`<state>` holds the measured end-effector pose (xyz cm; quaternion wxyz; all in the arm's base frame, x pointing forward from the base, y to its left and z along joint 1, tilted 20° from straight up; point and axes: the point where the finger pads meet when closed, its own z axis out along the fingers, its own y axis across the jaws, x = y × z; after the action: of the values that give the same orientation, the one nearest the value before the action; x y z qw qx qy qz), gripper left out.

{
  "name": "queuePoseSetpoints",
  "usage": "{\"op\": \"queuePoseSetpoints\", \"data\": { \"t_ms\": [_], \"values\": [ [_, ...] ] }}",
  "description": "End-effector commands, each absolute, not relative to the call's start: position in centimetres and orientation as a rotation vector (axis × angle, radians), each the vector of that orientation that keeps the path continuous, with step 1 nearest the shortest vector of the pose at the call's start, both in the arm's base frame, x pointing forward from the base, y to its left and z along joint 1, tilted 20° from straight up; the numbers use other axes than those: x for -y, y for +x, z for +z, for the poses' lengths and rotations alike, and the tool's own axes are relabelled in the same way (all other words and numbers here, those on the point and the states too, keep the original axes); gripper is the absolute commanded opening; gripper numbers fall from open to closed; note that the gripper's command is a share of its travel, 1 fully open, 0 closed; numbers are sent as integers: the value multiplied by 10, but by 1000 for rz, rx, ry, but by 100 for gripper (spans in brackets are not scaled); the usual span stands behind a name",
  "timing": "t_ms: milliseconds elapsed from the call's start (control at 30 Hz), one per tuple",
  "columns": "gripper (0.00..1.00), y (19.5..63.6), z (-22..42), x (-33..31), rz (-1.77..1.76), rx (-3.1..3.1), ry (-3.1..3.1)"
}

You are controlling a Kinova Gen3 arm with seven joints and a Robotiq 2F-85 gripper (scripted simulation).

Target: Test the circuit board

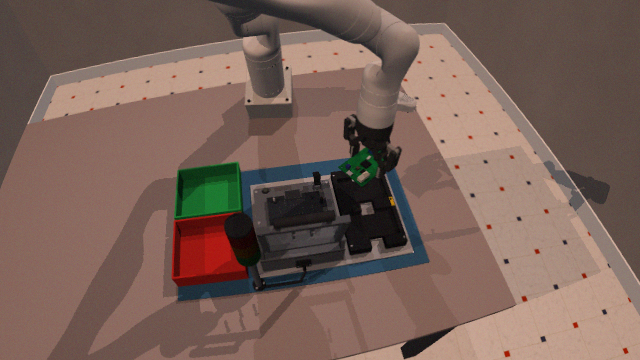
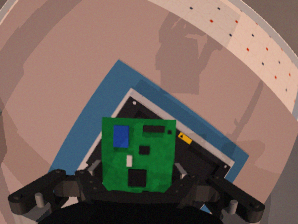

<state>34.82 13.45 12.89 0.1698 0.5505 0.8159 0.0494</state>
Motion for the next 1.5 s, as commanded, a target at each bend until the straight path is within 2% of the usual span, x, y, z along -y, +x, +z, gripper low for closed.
{"op": "queuePoseSetpoints", "data": {
  "t_ms": [0,833,1467],
  "values": [
    [77,348,129,-134,128,-2355,1511],
    [77,348,129,-134,-60,-2740,530],
    [77,348,129,-134,-208,-2794,-327]
  ]
}}
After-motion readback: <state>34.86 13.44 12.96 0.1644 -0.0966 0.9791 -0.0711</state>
